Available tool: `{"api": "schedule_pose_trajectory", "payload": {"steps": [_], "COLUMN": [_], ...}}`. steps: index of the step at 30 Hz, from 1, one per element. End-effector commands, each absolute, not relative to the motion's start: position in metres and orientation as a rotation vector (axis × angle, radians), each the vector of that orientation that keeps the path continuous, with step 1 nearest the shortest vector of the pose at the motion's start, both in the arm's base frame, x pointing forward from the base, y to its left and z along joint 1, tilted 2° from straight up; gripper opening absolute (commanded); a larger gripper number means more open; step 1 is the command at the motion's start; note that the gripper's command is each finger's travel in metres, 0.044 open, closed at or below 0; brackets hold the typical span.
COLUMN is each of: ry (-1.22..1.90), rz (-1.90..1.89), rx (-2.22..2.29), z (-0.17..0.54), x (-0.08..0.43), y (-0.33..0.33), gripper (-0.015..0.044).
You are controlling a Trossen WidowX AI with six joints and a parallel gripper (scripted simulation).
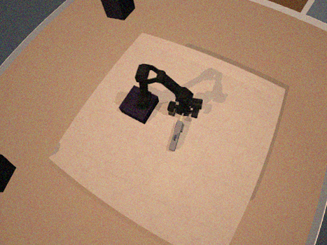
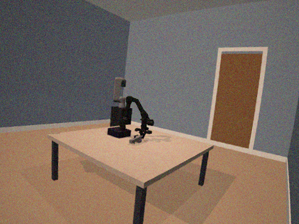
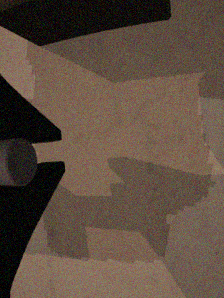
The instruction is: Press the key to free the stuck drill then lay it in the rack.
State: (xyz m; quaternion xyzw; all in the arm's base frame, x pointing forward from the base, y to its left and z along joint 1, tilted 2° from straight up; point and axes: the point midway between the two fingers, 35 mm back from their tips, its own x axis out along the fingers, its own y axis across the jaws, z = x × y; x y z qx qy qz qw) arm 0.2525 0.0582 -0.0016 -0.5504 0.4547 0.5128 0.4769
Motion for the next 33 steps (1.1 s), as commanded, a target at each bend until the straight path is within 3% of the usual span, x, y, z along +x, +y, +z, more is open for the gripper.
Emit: {"api": "schedule_pose_trajectory", "payload": {"steps": [1,3,20,33], "ry": [1.110,1.110,1.111,1.111], "rz": [1.250,1.250,1.250,1.249], "rx": [-1.342,-1.342,-1.343,-1.343], "z": [0.000,0.000,-0.003,-0.005], "x": [0.253,0.253,0.252,0.253], "y": [0.065,0.068,0.059,0.051], "gripper": [0.0000,0.0000,0.0440,0.0440]}}
